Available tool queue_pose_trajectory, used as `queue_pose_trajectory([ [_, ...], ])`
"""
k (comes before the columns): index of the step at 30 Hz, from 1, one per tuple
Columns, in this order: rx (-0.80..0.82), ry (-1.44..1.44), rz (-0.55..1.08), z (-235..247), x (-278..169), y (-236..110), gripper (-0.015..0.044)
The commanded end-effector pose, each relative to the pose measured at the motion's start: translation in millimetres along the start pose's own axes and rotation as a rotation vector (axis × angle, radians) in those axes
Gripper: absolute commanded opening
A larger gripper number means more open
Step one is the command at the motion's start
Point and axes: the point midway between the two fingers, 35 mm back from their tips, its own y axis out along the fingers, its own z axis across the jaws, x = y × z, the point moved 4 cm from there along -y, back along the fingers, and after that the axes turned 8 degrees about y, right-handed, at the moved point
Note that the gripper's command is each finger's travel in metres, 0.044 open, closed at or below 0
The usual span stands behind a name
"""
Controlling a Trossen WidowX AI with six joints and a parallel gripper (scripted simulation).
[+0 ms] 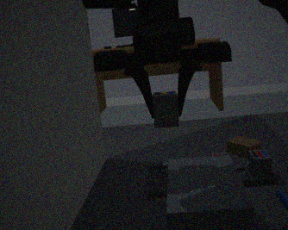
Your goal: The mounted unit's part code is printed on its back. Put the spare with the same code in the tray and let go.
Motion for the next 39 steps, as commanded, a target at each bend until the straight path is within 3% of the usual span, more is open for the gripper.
queue_pose_trajectory([
  [1, -0.019, 0.003, 0.005, -10.4, -26.8, -4.7, 0.0],
  [18, 0.002, -0.037, 0.095, -24.4, -145.5, -4.6, 0.0],
  [39, 0.003, -0.037, 0.094, -27.3, -148.2, 6.6, 0.0],
])
